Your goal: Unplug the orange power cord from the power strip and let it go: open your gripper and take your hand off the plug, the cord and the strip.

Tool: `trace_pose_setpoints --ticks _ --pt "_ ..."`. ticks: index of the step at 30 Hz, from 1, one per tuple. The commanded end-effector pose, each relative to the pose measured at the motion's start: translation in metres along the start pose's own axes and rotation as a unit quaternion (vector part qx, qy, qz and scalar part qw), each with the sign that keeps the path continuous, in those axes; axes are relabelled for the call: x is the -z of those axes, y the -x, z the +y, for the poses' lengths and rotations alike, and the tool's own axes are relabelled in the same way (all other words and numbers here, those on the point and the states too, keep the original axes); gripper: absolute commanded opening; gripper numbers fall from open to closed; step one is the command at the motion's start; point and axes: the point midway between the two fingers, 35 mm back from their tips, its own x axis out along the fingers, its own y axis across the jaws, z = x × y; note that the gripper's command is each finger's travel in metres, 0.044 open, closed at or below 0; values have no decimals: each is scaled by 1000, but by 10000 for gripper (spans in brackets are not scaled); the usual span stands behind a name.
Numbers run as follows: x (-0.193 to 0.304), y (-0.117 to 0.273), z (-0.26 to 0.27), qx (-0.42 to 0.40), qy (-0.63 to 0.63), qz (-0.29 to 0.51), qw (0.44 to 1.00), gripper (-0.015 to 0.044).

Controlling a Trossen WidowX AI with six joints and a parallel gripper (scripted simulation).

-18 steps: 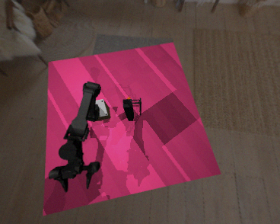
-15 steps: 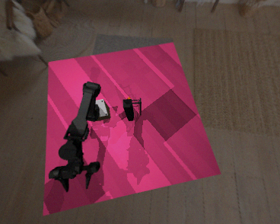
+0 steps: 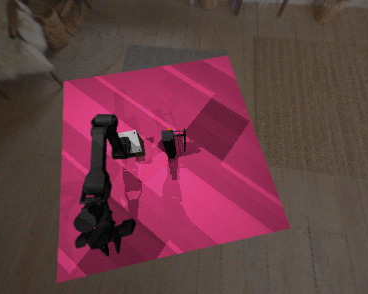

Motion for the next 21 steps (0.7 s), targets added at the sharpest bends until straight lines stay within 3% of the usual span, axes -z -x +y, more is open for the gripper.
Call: trace_pose_setpoints --ticks 1,11,21 --pt "12 -16 7 -23 -4 26 999 160" --pt "60 -52 57 -131 0 106 986 160" --pt "101 -61 124 -239 33 165 956 160"
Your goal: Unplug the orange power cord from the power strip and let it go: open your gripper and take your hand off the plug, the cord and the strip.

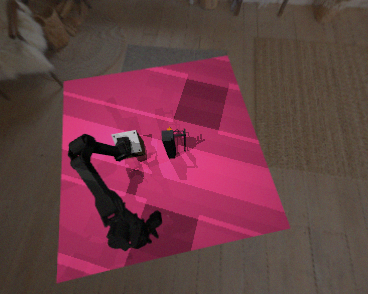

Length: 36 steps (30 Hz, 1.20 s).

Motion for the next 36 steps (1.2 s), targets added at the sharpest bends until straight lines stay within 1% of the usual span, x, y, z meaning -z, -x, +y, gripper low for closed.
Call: trace_pose_setpoints --ticks 1,12,19,26,31,36 --pt "12 -16 24 -39 18 25 999 160" --pt "48 -41 111 -162 87 84 979 160" --pt "82 -37 197 -269 165 118 941 160" --pt "117 -4 284 -372 259 133 881 160" --pt "144 35 339 -440 331 130 825 160" --pt "172 76 389 -487 411 121 761 160"
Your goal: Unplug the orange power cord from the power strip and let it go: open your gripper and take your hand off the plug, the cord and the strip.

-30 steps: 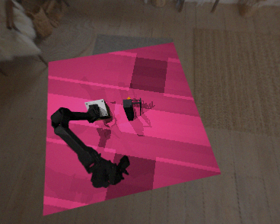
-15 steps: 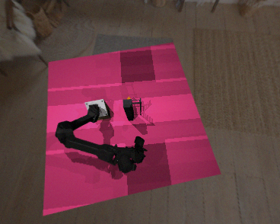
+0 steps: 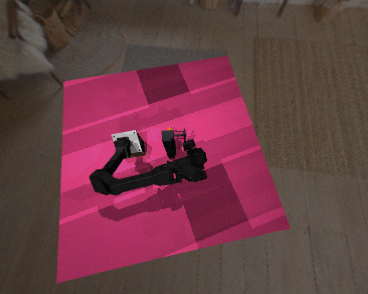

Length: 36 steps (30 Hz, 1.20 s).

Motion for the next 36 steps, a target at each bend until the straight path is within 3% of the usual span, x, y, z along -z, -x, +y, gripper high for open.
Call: trace_pose_setpoints --ticks 1,8,18,28,36 --pt "-15 -16 48 -38 77 15 996 160" --pt "-20 -36 135 -92 206 50 973 160" --pt "67 -62 234 -163 391 209 881 160" --pt "178 -45 258 -179 569 403 695 160" --pt "179 -46 259 -178 572 405 690 160"
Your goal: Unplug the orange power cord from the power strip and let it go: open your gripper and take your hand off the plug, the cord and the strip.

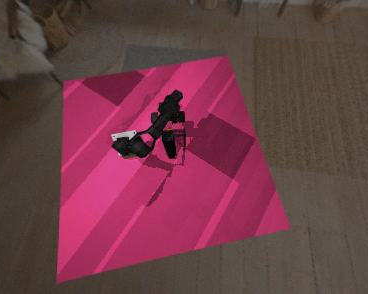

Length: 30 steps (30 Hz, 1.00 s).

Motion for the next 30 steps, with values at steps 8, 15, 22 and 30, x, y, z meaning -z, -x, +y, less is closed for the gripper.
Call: trace_pose_setpoints --ticks 8,15,22,30 --pt "12 -1 0 0 3 6 1000 160" --pt "23 -1 0 0 3 6 1000 160" --pt "35 -1 0 0 3 7 1000 160" --pt "42 -1 1 0 3 7 1000 160"
